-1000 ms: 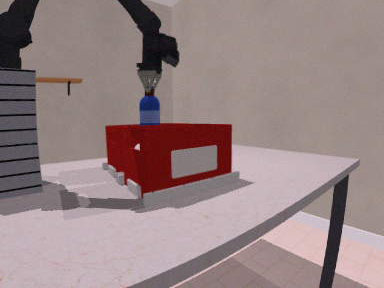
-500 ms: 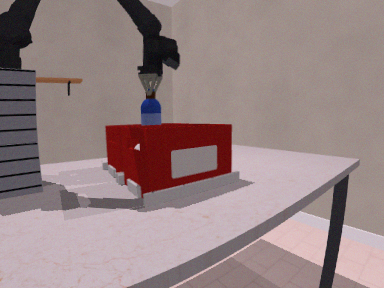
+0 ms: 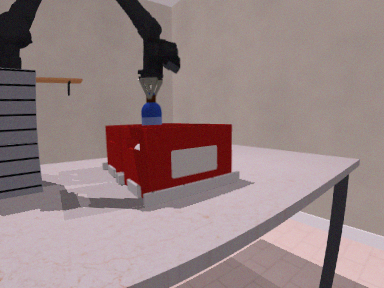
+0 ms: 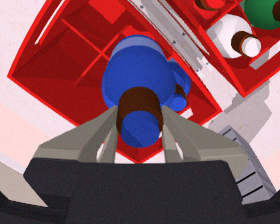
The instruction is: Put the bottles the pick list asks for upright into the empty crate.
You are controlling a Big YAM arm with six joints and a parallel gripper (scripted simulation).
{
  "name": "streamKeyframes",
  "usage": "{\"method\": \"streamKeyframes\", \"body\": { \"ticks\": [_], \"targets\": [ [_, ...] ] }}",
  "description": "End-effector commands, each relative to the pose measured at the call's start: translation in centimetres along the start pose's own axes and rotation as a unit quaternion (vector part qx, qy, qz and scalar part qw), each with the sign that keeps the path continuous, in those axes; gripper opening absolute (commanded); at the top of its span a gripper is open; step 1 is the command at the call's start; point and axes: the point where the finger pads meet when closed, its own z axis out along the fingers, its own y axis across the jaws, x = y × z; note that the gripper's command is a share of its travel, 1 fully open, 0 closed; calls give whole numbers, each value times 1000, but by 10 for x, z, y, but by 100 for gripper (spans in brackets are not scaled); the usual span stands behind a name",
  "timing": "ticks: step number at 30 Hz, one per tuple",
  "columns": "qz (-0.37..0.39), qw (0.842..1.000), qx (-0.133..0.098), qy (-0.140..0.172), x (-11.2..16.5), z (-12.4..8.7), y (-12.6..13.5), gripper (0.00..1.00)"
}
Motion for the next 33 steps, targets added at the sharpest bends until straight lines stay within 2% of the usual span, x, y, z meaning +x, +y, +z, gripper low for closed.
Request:
{"method": "streamKeyframes", "body": {
  "ticks": [1, 3, 7, 15, 17, 19, 23, 26, 28, 29, 33],
  "targets": [
    [7, 999, -20, -25, -14, -17, 11, 0],
    [7, 999, -27, -34, -23, -22, 19, 0],
    [7, 999, -21, -26, -20, -8, 16, 0],
    [6, 999, -25, -30, -19, -10, 17, 0],
    [6, 1000, -16, -20, -14, 4, 13, 0],
    [6, 1000, -12, -16, -10, 9, 9, 0],
    [5, 999, -28, -35, -23, -5, 21, 0],
    [6, 999, -23, -28, -22, 7, 20, 0],
    [6, 999, -23, -28, -22, 7, 20, 0],
    [6, 999, -29, -36, -24, -1, 22, 0],
    [6, 999, -21, -26, -20, 15, 19, 0]
  ]
}}
